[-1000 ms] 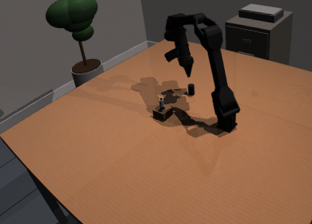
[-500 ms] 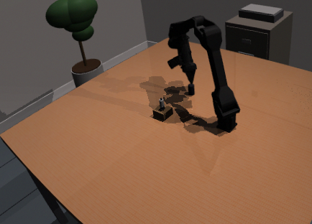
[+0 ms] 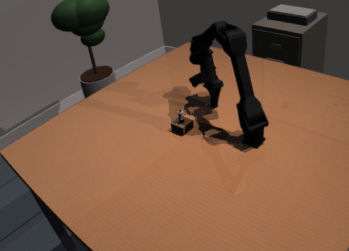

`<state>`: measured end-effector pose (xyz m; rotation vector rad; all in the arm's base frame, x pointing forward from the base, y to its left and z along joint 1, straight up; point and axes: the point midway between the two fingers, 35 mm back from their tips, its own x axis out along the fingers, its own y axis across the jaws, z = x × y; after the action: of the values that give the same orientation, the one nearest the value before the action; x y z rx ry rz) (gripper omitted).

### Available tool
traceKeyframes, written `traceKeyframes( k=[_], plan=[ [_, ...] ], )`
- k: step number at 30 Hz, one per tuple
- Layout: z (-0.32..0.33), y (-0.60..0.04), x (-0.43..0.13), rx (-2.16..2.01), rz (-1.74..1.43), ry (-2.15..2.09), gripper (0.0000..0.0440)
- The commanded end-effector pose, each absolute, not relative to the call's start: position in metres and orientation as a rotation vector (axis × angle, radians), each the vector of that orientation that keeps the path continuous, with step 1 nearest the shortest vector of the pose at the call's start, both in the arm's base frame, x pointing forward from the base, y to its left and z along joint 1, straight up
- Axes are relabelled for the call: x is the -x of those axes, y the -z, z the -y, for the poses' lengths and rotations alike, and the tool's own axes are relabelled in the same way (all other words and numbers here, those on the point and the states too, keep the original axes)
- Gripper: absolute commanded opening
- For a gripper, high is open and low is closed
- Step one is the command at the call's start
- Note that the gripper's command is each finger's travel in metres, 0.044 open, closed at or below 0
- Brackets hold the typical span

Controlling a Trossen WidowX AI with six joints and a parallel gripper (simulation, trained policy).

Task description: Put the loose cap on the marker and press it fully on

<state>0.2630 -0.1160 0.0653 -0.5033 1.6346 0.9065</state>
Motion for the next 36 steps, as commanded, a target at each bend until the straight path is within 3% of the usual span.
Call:
traceKeyframes(
  k=[1,4,9,23,36],
  plan=[
    [0.114,-0.058,-0.258,0.528,-1.639,-0.935,0.0228],
    [0.113,-0.055,-0.257,0.55,-1.637,-0.945,0.0201],
    [0.114,-0.061,-0.258,0.603,-1.62,-0.941,0.0079],
    [0.1,-0.106,-0.288,0.797,-1.507,-0.899,0.0084],
    [0.045,-0.135,-0.3,0.868,-1.442,-0.944,0.0065]
  ],
)
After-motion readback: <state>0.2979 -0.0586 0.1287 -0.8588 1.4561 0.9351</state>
